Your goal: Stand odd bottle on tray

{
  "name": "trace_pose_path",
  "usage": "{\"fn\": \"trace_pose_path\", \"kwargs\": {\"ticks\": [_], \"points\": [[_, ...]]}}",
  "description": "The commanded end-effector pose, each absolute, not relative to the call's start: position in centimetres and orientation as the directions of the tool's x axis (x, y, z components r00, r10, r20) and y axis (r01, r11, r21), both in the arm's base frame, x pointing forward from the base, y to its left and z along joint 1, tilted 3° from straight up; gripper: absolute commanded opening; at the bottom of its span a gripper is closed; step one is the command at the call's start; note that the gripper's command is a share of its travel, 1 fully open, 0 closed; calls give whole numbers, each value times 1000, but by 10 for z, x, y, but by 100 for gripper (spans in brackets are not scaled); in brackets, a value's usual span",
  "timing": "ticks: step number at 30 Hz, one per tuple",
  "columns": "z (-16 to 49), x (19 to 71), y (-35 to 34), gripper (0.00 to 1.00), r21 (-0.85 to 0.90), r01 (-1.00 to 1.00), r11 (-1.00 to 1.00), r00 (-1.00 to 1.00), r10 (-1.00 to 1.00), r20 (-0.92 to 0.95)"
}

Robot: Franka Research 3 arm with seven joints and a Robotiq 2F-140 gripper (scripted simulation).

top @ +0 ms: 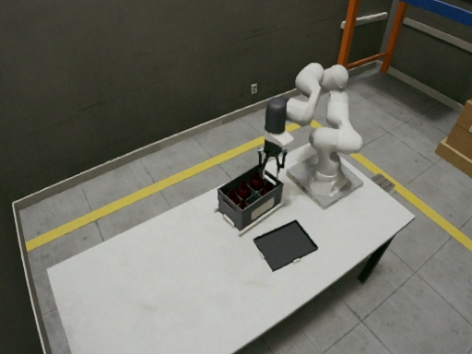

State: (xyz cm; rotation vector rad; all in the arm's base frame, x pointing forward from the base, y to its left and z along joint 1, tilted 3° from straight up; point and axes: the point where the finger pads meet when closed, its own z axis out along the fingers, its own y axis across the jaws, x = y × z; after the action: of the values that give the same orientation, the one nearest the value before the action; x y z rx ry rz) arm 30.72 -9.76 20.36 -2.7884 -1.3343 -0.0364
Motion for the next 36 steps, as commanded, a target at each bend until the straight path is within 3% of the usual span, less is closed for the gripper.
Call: {"fn": "trace_pose_path", "kwargs": {"ticks": [1,36], "points": [[199,309,-98,44,-29,775,-632,632,773,44],[175,310,-97,44,-29,775,-632,632,773,44]]}}
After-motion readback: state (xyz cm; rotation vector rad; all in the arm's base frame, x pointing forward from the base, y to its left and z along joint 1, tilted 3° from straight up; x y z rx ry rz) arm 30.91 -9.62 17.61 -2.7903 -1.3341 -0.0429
